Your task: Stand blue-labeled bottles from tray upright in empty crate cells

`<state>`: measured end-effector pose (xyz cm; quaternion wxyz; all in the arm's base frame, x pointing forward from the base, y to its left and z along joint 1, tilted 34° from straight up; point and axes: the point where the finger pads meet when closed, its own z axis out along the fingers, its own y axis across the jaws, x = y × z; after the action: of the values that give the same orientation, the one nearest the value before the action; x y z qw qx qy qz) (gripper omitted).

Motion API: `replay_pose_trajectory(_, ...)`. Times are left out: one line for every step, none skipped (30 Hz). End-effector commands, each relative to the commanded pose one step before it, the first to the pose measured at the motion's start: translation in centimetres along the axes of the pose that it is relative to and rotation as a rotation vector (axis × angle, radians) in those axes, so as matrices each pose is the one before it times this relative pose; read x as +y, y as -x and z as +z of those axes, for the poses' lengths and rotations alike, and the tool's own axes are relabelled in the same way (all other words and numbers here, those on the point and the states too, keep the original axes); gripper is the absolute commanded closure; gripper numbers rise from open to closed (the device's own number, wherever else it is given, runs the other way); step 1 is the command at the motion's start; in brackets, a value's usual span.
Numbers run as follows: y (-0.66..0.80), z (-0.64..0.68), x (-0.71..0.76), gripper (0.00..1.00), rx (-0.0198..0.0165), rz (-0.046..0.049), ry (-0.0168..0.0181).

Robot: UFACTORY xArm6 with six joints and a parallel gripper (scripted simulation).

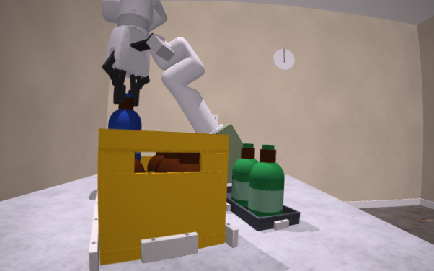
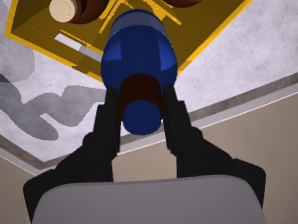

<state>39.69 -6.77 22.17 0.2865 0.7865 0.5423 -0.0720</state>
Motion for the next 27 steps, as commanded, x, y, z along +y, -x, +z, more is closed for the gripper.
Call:
replay_pose_trajectory(-0.017,-0.119,0.130,1.00,0.00185,0.00124,0.00334)
replay_pose_trajectory(0.000,0.000,0.000,1.00,0.00000,0.00000,0.00000)
replay_pose_trajectory(0.000,0.000,0.000,1.00,0.00000,0.00000,0.00000)
replay_pose_trajectory(0.000,0.000,0.000,1.00,0.00000,0.00000,0.00000)
replay_pose_trajectory(0.000,0.000,0.000,1.00,0.00000,0.00000,0.00000)
replay_pose_trajectory(0.000,0.000,0.000,1.00,0.00000,0.00000,0.00000)
replay_pose_trajectory(0.000,0.000,0.000,1.00,0.00000,0.00000,0.00000)
replay_pose_trajectory(0.000,0.000,0.000,1.00,0.00000,0.00000,0.00000)
replay_pose_trajectory(0.000,0.000,0.000,1.00,0.00000,0.00000,0.00000)
replay_pose_trajectory(0.000,0.001,0.000,1.00,0.00000,0.00000,0.00000)
replay_pose_trajectory(0.000,0.003,0.000,1.00,0.00000,0.00000,0.00000)
replay_pose_trajectory(0.000,0.006,0.000,1.00,0.00000,0.00000,0.00000)
replay_pose_trajectory(0.000,0.009,0.000,1.00,0.00000,0.00000,0.00000)
replay_pose_trajectory(0.000,0.013,0.000,1.00,0.00000,0.00000,0.00000)
replay_pose_trajectory(0.000,0.018,0.000,1.00,0.00000,0.00000,0.00000)
replay_pose_trajectory(0.000,0.023,0.000,1.00,0.00000,0.00000,0.00000)
replay_pose_trajectory(0.000,0.028,0.000,1.00,0.00000,0.00000,0.00000)
replay_pose_trajectory(0.000,0.033,0.000,1.00,0.00000,0.00000,0.00000)
replay_pose_trajectory(0.000,0.000,0.000,1.00,0.00000,0.00000,0.00000)
replay_pose_trajectory(0.000,0.000,0.000,1.00,0.00000,0.00000,0.00000)
replay_pose_trajectory(0.000,0.039,0.000,1.00,0.00000,0.00000,0.00000)
replay_pose_trajectory(0.000,0.045,0.000,1.00,0.00000,0.00000,0.00000)
replay_pose_trajectory(0.000,0.051,0.000,1.00,0.00000,0.00000,0.00000)
replay_pose_trajectory(0.000,0.057,0.000,1.00,0.00000,0.00000,0.00000)
replay_pose_trajectory(0.000,0.063,0.000,1.00,0.00001,0.00000,0.00000)
replay_pose_trajectory(0.000,0.069,0.000,1.00,0.00001,0.00000,0.00000)
replay_pose_trajectory(0.000,0.076,0.001,1.00,-0.00001,0.00000,0.00001)
